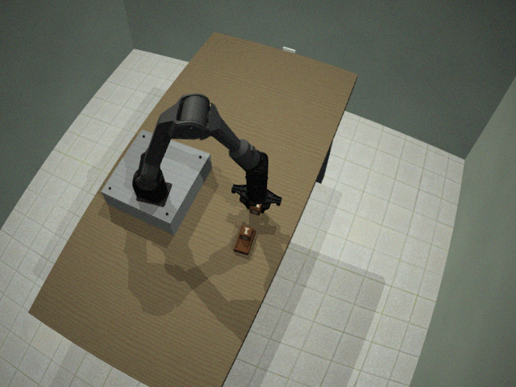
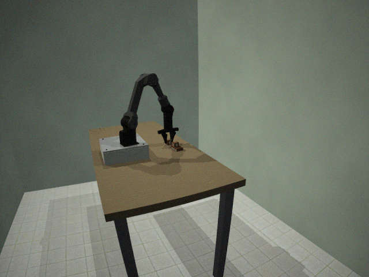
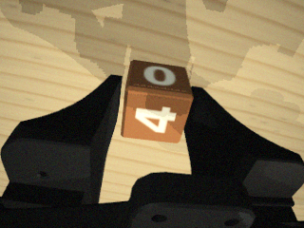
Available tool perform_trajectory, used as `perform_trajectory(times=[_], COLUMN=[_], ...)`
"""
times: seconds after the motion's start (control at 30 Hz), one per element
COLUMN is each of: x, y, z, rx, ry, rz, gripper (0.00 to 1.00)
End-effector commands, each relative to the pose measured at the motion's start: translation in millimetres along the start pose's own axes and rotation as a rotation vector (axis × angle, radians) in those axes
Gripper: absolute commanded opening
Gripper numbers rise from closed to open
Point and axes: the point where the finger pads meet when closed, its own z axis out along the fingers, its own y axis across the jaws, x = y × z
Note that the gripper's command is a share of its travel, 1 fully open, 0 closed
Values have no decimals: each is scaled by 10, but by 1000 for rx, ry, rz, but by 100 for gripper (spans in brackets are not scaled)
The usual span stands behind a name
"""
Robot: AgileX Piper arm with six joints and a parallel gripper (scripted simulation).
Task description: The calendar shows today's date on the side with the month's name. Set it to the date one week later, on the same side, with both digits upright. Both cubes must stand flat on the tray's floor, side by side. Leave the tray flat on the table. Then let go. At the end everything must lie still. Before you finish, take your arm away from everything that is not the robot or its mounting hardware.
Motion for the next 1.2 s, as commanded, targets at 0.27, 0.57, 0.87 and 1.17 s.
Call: perform_trajectory(times=[0.27,0.57,0.87,1.17], x=[-3,0,2,2], y=[-5,6,12,9], z=[8,-42,-305,-769], rx=[1,-3,-4,-4], ry=[-1,0,1,1], rz=[1,1,1,1], gripper=[62,62,62,62])
